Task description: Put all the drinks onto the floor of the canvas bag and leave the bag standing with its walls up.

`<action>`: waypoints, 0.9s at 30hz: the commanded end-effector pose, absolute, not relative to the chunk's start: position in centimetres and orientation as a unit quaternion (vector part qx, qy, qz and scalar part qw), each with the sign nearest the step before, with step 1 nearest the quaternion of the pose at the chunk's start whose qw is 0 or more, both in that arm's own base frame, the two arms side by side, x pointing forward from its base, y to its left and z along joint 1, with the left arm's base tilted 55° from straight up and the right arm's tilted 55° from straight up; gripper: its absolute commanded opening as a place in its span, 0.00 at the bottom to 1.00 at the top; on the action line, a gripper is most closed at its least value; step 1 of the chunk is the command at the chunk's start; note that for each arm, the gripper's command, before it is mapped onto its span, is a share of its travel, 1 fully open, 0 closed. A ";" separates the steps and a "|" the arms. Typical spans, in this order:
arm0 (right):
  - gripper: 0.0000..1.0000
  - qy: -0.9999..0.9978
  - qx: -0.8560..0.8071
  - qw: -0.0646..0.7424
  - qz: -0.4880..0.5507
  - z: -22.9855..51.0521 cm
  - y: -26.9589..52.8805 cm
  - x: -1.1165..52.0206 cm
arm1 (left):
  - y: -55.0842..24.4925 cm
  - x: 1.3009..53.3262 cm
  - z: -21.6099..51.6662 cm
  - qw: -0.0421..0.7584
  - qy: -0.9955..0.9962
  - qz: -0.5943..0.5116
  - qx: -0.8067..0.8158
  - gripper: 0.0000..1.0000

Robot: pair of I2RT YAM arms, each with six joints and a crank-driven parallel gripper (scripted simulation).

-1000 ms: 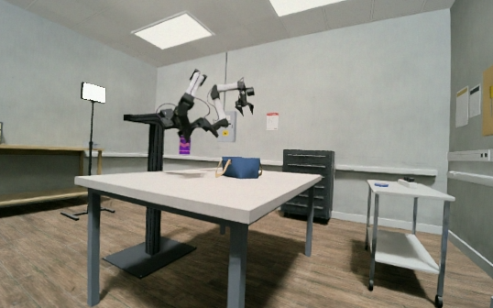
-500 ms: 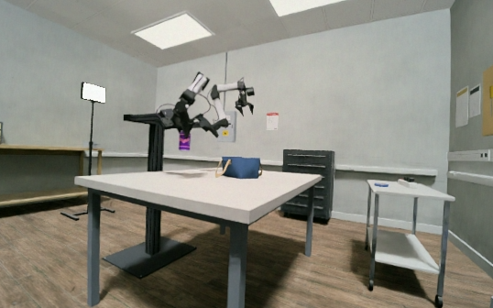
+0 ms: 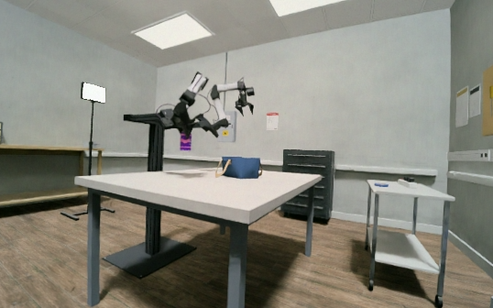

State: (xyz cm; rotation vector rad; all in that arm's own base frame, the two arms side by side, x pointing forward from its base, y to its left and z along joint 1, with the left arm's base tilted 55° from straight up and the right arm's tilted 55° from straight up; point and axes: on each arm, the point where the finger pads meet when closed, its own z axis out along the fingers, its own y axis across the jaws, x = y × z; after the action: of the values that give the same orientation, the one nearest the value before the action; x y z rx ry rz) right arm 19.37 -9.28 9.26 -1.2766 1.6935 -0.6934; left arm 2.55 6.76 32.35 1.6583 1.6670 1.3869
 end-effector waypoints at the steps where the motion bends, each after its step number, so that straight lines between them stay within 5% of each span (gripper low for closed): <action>1: 0.74 0.667 -0.521 0.455 -0.276 10.1 -8.5 19.8 | 6.2 1.3 33.2 0.221 0.593 0.511 0.581 1.00; 27: 0.74 0.698 -0.482 0.431 -0.309 9.4 -6.4 21.0 | 6.2 1.3 33.2 0.221 0.593 0.511 0.581 1.00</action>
State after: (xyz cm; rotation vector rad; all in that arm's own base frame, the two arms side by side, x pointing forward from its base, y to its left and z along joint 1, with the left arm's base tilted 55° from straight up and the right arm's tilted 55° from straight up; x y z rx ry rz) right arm 20.55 -5.81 8.69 -1.2847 1.6677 -0.6655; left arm 2.55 6.76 32.35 1.6583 1.6670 1.3869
